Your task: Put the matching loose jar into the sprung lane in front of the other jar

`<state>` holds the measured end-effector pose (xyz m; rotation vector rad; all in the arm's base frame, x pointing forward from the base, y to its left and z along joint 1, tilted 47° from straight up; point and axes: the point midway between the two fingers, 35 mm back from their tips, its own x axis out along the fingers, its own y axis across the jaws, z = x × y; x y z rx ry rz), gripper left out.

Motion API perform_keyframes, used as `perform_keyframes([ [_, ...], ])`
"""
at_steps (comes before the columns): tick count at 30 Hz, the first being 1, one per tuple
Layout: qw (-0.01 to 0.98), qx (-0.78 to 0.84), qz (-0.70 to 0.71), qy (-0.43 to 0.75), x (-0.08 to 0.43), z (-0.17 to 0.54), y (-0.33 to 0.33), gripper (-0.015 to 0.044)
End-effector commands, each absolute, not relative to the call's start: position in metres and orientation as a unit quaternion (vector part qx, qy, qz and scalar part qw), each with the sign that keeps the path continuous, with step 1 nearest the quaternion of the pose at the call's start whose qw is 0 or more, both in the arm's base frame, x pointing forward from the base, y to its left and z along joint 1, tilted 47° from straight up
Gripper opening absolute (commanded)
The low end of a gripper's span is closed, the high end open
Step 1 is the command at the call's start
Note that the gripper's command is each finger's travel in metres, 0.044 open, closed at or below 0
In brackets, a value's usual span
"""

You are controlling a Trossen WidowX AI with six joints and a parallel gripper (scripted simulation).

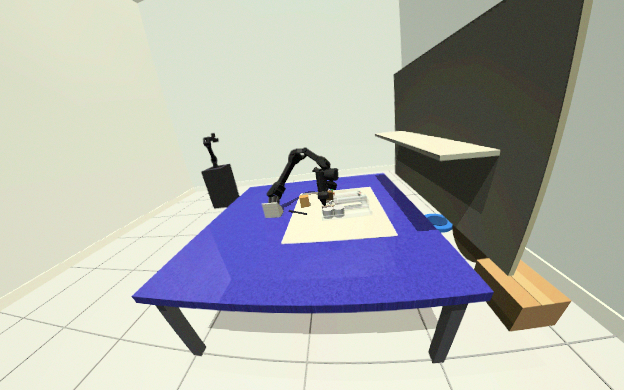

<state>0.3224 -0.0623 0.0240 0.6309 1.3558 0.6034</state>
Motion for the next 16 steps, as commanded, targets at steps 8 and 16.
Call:
perform_keyframes([
  [8,0.692,0.279,0.27,0.608,0.303,0.024,-0.066,0.0276],
  [16,0.692,0.28,0.269,0.609,0.273,0.021,-0.065,0.0276],
])
